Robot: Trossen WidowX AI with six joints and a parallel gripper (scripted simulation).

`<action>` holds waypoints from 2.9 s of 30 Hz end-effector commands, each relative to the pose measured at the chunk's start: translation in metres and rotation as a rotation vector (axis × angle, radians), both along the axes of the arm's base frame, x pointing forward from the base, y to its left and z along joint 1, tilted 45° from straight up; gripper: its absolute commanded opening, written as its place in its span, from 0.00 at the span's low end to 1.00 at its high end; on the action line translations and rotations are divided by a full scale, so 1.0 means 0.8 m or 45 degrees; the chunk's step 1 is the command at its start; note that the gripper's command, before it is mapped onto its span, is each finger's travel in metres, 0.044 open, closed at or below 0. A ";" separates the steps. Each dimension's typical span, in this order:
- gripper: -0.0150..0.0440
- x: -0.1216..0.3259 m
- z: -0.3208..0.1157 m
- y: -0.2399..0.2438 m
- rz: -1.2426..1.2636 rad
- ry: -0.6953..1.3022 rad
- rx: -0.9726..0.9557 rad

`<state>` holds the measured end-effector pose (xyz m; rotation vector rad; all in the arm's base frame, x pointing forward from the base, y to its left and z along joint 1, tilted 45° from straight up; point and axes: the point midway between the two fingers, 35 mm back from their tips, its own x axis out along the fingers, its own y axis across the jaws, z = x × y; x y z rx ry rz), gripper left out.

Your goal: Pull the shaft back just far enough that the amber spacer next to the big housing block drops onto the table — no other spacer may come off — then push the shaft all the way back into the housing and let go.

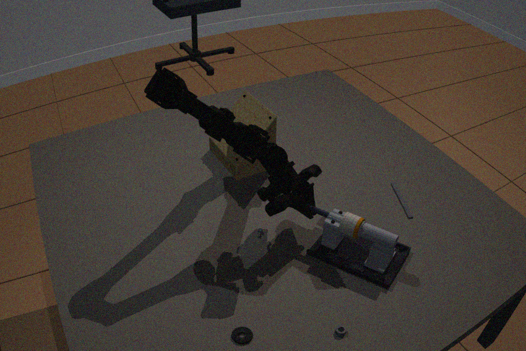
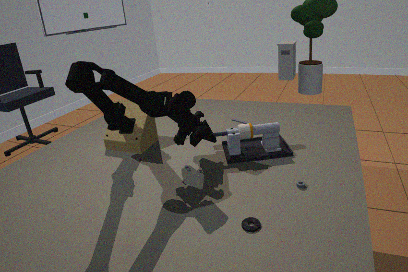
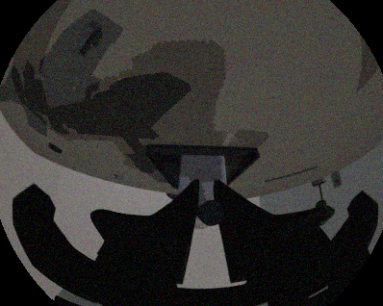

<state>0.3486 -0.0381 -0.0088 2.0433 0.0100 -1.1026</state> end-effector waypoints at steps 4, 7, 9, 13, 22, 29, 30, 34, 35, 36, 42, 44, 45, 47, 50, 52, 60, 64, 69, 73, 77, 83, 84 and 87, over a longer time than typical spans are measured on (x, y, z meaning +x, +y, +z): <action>0.25 -0.001 0.001 -0.001 0.003 0.002 -0.007; 0.25 -0.001 0.001 -0.001 0.003 0.002 -0.007; 0.25 -0.002 0.001 -0.001 0.003 0.002 -0.007; 0.25 -0.002 0.001 -0.001 0.003 0.002 -0.007; 0.25 -0.003 0.002 -0.001 0.003 0.002 -0.007; 0.25 -0.004 0.002 -0.001 0.003 0.002 -0.007; 0.25 -0.004 0.002 -0.001 0.003 0.002 -0.007; 0.25 -0.004 0.002 -0.001 0.003 0.002 -0.007; 0.25 -0.004 0.002 -0.002 0.003 0.002 -0.007; 0.25 -0.005 0.002 -0.002 0.003 0.002 -0.007; 0.25 -0.005 0.002 -0.002 0.003 0.002 -0.007; 0.25 -0.005 0.002 -0.002 0.003 0.002 -0.007; 0.25 -0.005 0.002 -0.002 0.003 0.002 -0.007; 0.25 -0.006 0.002 -0.002 0.003 0.002 -0.007; 0.25 -0.006 0.002 -0.002 0.003 0.002 -0.007; 0.25 -0.006 0.003 -0.002 0.003 0.002 -0.007; 0.25 -0.007 0.003 -0.002 0.003 0.002 -0.007; 0.25 -0.007 0.003 -0.002 0.003 0.002 -0.007; 0.25 -0.008 0.003 -0.002 0.003 0.002 -0.007; 0.25 -0.008 0.003 -0.002 0.003 0.002 -0.007; 0.25 -0.009 0.003 -0.003 0.003 0.002 -0.007; 0.25 -0.009 0.003 -0.003 0.003 0.002 -0.007; 0.25 -0.010 0.004 -0.003 0.003 0.002 -0.007; 0.25 -0.010 0.004 -0.003 0.003 0.002 -0.007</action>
